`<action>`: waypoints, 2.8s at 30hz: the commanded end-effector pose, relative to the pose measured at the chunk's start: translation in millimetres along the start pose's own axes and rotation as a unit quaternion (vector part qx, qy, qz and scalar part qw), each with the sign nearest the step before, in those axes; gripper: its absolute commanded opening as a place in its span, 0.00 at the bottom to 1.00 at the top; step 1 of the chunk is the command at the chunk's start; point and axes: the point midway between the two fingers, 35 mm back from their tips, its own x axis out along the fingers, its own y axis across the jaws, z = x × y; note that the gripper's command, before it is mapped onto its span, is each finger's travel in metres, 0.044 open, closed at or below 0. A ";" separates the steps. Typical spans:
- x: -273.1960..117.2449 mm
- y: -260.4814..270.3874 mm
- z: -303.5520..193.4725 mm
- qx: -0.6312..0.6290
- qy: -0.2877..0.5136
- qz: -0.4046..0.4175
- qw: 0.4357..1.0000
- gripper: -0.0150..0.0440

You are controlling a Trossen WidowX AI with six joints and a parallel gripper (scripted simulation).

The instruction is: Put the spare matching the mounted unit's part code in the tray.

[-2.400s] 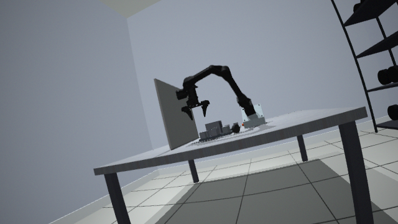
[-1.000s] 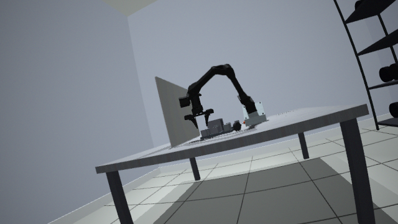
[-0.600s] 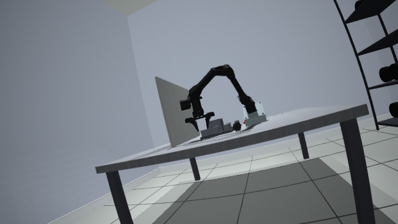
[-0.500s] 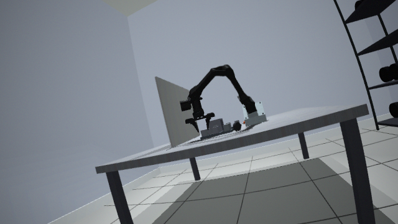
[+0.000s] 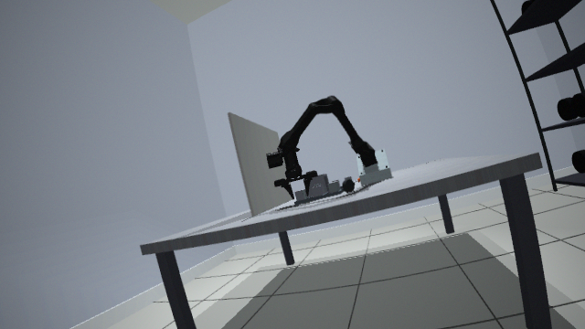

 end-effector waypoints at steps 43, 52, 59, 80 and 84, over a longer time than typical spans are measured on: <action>-35.6 -1.5 -2.5 0.002 0.004 0.001 1.000 0.25; -75.4 1.0 -2.3 0.004 0.005 0.001 1.000 0.25; -79.9 0.7 -4.8 0.006 0.009 0.003 1.000 0.25; -148.7 -7.4 -32.2 0.009 0.016 0.000 1.000 0.25; -150.7 -19.2 -63.0 0.015 0.025 -0.001 1.000 0.25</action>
